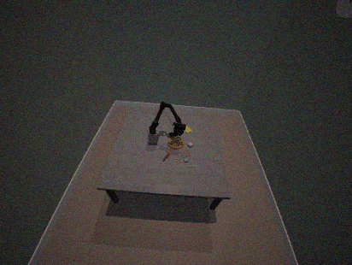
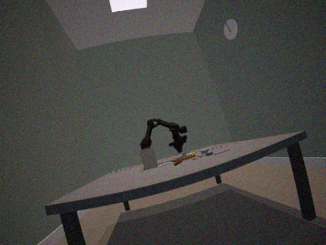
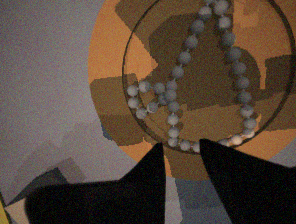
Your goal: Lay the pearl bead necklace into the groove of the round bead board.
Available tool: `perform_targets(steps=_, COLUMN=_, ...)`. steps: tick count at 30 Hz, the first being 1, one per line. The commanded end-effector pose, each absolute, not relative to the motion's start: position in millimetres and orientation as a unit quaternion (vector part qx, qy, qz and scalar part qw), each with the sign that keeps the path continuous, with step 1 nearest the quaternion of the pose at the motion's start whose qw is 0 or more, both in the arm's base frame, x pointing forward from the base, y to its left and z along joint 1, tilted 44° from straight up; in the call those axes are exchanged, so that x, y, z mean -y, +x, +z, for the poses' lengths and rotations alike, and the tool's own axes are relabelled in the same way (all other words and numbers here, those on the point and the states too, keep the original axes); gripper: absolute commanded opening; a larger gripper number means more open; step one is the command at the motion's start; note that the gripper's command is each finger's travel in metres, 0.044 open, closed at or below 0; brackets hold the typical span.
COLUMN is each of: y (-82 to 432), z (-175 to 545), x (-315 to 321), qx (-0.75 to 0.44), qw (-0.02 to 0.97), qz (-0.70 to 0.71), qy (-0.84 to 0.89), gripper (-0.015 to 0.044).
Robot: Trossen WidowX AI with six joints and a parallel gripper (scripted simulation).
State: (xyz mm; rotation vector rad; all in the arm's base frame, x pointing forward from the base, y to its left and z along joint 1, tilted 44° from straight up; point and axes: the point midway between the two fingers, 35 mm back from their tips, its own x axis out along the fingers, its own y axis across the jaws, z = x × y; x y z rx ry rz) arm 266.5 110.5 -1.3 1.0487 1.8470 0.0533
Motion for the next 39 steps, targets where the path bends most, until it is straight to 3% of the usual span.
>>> perform_targets(steps=1, y=264, z=2, x=-111, qx=-0.758, qw=0.477, qz=0.004, qy=0.445, gripper=0.012)
perform_targets(steps=36, y=258, z=-26, x=-139, qx=-0.758, qw=0.476, qz=0.005, qy=0.445, gripper=0.012)
perform_targets(steps=39, y=260, z=-24, x=-138, qx=-0.757, qw=0.481, qz=0.009, qy=0.443, gripper=0.0041)
